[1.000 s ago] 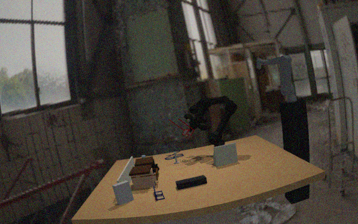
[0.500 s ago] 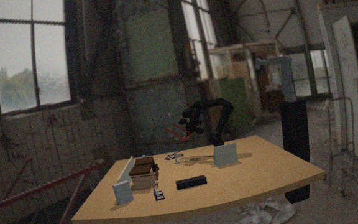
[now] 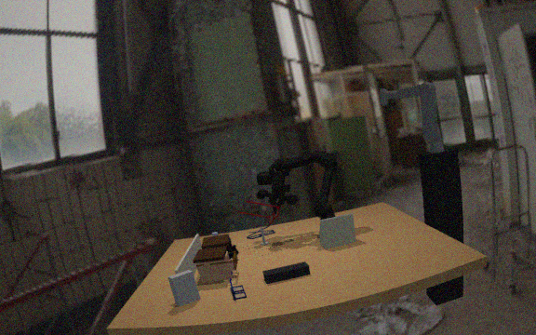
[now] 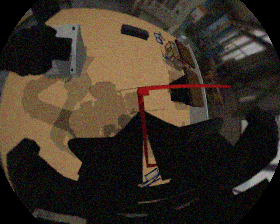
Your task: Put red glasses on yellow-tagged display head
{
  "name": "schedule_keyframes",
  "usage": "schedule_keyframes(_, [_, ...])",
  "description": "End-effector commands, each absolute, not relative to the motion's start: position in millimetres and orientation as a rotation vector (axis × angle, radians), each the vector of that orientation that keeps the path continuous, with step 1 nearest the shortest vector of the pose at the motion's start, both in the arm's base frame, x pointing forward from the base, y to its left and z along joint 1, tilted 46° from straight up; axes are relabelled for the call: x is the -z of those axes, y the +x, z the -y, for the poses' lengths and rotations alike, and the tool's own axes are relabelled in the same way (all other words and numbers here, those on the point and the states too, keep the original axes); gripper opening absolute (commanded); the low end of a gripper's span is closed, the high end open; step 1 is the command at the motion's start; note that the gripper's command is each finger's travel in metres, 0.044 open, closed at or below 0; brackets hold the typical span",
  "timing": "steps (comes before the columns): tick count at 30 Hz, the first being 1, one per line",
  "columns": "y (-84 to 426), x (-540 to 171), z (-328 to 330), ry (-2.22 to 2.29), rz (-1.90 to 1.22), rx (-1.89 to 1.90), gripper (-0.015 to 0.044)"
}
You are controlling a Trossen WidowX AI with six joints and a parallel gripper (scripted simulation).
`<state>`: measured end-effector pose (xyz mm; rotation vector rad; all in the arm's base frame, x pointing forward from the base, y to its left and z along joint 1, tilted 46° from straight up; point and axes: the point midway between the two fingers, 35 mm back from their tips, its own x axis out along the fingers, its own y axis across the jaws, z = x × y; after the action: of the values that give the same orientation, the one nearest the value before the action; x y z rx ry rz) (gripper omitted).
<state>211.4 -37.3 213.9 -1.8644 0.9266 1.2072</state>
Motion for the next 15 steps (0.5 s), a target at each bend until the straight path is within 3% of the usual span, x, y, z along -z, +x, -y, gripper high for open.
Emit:
schedule_keyframes(1, [220,-198,29,-1.812,-1.010,-1.232,0.0000])
schedule_keyframes(15, [241,-150,-3,-1.732,-1.309,-1.201,0.0000])
